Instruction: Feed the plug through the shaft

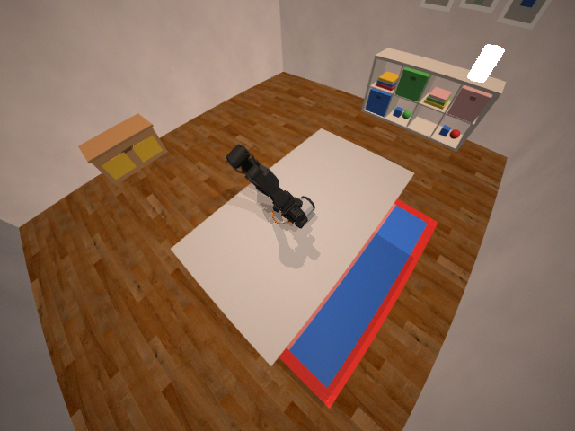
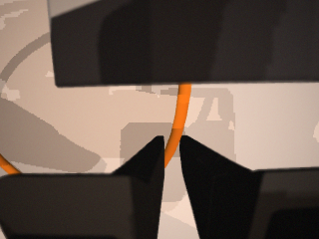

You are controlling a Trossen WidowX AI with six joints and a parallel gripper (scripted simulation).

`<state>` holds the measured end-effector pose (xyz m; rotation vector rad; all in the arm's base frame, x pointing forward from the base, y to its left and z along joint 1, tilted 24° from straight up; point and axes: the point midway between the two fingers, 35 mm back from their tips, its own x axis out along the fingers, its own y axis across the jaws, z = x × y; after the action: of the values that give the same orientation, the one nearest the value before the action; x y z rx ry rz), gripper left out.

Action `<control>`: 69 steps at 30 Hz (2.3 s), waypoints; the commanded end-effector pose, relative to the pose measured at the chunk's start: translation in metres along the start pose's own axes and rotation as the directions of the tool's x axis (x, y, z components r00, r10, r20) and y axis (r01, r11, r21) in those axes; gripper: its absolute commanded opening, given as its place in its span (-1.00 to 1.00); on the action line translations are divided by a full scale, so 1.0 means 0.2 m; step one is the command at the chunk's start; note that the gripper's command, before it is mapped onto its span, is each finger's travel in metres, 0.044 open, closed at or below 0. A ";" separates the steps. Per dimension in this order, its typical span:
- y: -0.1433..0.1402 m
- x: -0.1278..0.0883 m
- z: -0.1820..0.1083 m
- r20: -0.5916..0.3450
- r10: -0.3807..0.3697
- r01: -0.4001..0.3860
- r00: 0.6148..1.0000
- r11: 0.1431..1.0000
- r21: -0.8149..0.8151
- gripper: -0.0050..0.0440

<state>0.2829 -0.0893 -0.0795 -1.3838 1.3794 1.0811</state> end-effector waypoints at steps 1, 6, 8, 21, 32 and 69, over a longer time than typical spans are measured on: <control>0.00 0.00 0.00 0.000 -0.001 0.001 1.000 1.000 0.000 -0.69; 0.00 0.00 0.00 0.000 -0.001 0.001 1.000 1.000 0.000 -0.80; 0.00 0.00 0.00 0.000 -0.001 0.001 1.000 1.000 0.000 -0.80; -0.01 -0.01 0.04 0.001 -0.001 0.001 1.000 1.000 -0.006 -0.60; -0.03 -0.15 0.00 0.002 0.003 -0.003 1.000 1.000 -0.003 -0.39; 0.00 0.00 0.00 0.000 -0.001 0.001 1.000 1.000 0.000 -0.69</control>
<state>0.2828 -0.0893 -0.0795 -1.3838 1.3794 1.0811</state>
